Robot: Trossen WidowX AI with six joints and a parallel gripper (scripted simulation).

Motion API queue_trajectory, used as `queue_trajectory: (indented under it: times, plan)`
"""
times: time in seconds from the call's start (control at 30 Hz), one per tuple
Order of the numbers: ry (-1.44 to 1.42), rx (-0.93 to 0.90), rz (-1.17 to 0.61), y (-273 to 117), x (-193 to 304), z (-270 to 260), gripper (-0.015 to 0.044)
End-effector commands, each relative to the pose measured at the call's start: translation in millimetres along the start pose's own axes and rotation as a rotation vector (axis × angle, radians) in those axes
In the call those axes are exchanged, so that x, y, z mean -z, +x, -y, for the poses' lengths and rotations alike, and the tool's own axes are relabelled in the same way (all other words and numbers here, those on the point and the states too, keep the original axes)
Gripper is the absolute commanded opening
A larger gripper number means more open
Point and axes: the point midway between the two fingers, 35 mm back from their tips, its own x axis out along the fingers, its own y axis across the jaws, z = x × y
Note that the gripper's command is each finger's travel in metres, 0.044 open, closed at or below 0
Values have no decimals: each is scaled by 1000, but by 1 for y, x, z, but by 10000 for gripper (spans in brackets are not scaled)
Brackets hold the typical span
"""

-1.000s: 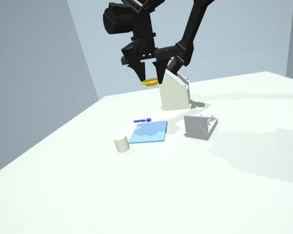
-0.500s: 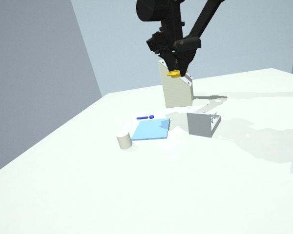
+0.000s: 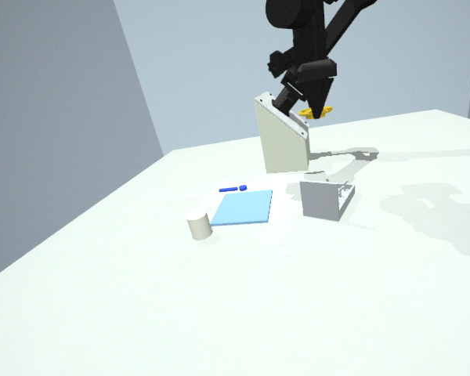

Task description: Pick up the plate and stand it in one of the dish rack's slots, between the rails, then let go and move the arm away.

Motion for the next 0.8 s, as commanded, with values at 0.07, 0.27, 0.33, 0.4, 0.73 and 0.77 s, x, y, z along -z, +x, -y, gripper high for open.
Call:
queue_trajectory:
  times: [0.07, 0.27, 0.33, 0.4, 0.73, 0.77]
  plan:
    - [202, -2, -8, 2, 23, 17, 0]
    - [407, 2, -16, 5, 41, 34, 0]
    - [452, 4, -18, 6, 45, 38, 0]
    - [457, 4, -18, 6, 45, 39, 0]
    - [367, 48, 133, 28, 31, 45, 0]
    - [353, 53, 156, 31, 29, 46, 0]
